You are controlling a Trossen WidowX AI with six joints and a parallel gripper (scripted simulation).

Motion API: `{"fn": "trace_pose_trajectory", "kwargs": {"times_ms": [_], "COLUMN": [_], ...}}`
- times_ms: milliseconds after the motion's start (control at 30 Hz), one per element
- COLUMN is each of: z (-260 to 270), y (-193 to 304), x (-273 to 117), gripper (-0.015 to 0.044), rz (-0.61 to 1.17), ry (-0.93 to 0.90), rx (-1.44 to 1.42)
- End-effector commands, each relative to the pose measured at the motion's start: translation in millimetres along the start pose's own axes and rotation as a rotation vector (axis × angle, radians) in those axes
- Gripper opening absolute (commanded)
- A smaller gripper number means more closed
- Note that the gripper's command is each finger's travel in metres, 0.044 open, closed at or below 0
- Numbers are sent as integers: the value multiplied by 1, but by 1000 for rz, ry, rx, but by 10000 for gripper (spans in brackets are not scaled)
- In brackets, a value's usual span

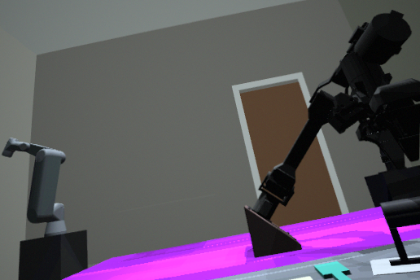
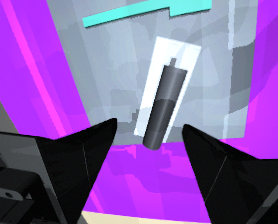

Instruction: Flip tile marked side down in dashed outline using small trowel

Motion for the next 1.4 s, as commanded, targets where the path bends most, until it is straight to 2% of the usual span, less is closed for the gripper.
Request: {"fn": "trace_pose_trajectory", "kwargs": {"times_ms": [0,933,1367], "z": [-4,-28,-39], "y": [1,4,8], "x": [6,29,34], "gripper": [300,300,300], "rz": [-24,-288,-424], "ry": [-2,-52,-48], "rx": [-94,-1012,-1324]}}
Point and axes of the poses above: the point midway between the two fingers, 35 mm back from their tips, its own x axis out along the fingers, its own z axis across the jaws, y = z × x, the point moved 4 cm from there along -x, back along the fingers, and after that the axes turned 9 degrees about -x, right-handed, at the moved point
